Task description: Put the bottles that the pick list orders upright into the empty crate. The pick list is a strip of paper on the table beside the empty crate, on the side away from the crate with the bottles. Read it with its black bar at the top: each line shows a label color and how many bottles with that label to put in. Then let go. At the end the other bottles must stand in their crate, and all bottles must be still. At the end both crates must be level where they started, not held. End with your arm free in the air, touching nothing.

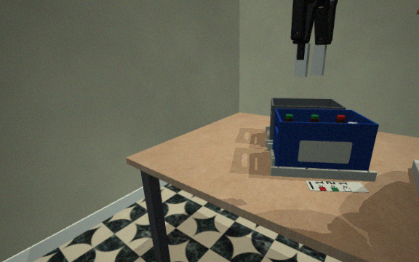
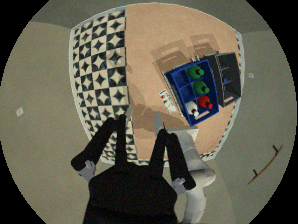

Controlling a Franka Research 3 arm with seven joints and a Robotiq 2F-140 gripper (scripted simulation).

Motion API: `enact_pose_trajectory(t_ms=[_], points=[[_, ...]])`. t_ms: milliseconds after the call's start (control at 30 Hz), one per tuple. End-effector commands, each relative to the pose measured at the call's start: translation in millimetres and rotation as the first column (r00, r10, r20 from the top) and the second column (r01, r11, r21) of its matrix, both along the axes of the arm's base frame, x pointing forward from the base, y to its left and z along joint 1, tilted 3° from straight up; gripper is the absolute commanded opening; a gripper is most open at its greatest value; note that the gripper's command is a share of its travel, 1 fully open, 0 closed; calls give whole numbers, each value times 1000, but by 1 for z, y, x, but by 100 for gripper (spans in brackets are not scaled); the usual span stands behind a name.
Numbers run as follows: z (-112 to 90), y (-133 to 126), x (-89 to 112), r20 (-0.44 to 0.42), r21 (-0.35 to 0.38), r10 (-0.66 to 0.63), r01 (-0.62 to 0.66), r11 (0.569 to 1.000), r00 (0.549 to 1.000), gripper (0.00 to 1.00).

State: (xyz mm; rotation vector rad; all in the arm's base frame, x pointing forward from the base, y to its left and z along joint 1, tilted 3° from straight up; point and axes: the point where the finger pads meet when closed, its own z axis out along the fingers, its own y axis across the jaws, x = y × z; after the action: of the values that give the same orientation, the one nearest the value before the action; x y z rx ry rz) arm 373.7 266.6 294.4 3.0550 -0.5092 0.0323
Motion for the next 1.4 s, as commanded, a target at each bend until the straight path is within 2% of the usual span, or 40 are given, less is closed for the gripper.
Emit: enact_pose_trajectory(t_ms=[0, 467, 633, 1367], points=[[2, 7, 2, -9, -11, -55, 55, 998, 998, 38], [23, 69, 26, -9, -11, -55, 55, 998, 998, 38], [27, 81, 31, -9, -11, -55, 55, 998, 998, 38], [27, 81, 31, -9, -11, -55, 55, 998, 998, 38]])
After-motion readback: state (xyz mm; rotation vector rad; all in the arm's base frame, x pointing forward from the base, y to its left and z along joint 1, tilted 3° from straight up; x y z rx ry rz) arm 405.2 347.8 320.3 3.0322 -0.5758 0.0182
